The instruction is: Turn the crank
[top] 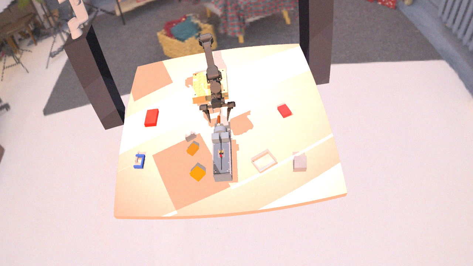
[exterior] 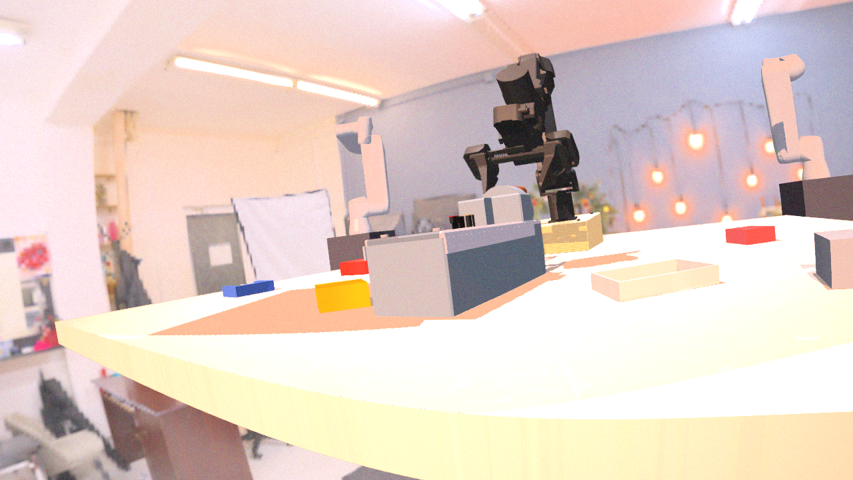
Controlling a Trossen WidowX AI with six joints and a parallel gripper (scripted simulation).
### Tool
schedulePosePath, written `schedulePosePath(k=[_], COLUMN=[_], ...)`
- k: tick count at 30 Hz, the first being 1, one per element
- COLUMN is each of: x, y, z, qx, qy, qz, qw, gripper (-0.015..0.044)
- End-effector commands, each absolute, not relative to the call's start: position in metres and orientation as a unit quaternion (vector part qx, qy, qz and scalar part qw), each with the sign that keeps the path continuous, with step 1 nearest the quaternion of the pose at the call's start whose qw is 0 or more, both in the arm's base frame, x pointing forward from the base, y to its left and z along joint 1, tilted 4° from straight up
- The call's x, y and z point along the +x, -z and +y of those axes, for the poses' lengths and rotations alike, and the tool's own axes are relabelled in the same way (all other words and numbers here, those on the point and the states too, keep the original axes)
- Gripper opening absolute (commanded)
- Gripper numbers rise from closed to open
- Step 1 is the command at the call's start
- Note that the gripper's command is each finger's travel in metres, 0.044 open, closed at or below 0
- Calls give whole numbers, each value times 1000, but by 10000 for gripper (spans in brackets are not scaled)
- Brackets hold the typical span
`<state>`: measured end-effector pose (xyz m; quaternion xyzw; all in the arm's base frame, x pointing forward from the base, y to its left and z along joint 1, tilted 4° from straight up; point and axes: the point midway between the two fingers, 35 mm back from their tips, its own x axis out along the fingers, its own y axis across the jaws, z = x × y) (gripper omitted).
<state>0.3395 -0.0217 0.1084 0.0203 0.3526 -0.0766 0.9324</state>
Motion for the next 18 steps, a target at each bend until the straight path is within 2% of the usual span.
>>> schedulePosePath(k=[1, 14, 18], x=[339, 336, 353], y=[-133, -183, -189], z=[-22, -21, -24], qx=[22, 21, 25], qy=[77, 76, 79], qz=[342, 346, 346], qw=[936, 935, 935], gripper=[440, 440, 440])
